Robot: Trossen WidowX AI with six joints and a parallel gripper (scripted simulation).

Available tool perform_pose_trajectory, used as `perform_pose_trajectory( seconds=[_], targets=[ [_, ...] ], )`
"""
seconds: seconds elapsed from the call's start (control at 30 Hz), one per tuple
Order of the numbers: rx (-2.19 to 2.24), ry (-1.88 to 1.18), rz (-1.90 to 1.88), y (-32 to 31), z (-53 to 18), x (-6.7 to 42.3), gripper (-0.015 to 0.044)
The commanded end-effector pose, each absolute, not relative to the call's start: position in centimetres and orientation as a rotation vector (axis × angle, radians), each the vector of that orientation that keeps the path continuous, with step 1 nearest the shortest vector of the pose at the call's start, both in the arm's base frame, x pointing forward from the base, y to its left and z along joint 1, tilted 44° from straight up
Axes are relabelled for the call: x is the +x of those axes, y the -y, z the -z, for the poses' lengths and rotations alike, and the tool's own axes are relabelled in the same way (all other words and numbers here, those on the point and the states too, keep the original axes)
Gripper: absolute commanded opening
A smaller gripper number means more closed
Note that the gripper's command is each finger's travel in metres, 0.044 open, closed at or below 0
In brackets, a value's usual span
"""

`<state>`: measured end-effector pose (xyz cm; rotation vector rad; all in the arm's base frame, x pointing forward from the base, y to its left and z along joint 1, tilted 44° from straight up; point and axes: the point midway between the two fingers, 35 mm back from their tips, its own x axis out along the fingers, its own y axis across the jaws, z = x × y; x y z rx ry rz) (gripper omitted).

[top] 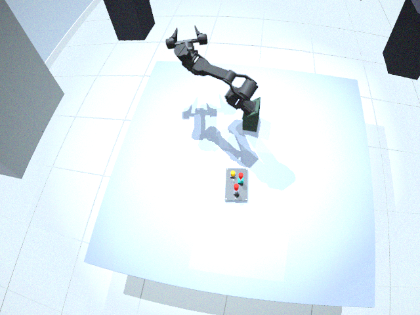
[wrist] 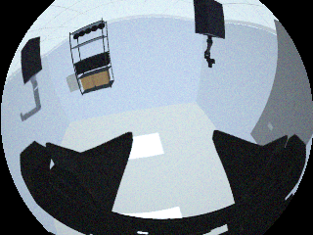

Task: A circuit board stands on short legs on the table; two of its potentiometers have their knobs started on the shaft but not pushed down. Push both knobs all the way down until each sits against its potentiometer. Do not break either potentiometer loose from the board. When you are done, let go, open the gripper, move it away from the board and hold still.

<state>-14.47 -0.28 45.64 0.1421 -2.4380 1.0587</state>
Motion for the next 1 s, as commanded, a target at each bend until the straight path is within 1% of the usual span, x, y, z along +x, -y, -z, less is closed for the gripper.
perform_pose_trajectory(
  seconds=[0.0, 0.47, 0.77, 0.9, 0.97],
  targets=[
    [0.148, 2.437, -1.063, 0.4, -45.6, -14.5, 0.0374],
    [0.577, 2.442, -1.474, 8.2, -44.9, -15.8, 0.0006],
    [0.807, 2.424, -1.8, 13.5, -43.8, -15.3, 0.0],
    [0.946, 2.512, -1.732, 16.2, -43.0, -14.5, 0.0],
    [0.982, 2.516, -1.769, 17.0, -42.8, -14.2, 0.0]
  ],
)
